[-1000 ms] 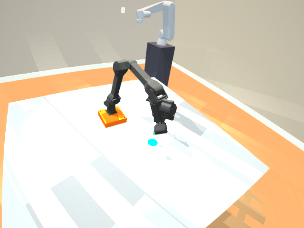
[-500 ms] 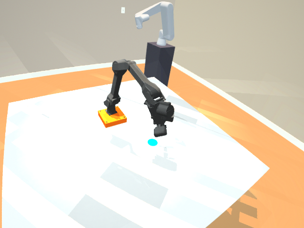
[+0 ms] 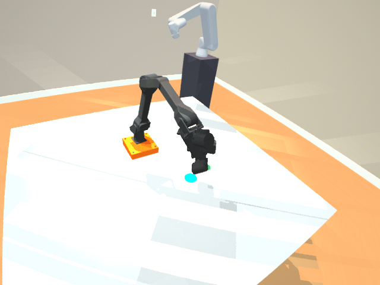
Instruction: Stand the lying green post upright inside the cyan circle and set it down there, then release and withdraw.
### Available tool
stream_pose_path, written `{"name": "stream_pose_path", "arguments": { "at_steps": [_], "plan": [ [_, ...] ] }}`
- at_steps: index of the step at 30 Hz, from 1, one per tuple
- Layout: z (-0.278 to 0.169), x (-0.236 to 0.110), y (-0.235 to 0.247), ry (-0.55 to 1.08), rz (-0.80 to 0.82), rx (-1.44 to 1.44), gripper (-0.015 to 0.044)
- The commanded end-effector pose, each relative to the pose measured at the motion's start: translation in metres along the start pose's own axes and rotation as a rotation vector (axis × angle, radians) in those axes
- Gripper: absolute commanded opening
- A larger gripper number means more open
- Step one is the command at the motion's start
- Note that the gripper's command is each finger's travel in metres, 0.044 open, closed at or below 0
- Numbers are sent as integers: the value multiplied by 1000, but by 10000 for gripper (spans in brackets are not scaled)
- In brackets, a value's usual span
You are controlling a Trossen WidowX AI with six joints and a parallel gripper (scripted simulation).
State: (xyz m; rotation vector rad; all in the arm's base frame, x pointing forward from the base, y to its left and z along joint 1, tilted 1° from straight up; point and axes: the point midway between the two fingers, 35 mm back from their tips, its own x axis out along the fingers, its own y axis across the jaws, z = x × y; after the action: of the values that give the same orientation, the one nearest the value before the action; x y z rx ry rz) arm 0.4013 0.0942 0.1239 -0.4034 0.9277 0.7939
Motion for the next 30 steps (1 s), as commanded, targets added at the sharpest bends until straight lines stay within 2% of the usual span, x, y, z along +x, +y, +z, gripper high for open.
{"name": "stream_pose_path", "arguments": {
  "at_steps": [1,30],
  "plan": [
    [1,0,-1,-28,3,10,23],
    [2,3,-11,-225,14,43,23]
  ]
}}
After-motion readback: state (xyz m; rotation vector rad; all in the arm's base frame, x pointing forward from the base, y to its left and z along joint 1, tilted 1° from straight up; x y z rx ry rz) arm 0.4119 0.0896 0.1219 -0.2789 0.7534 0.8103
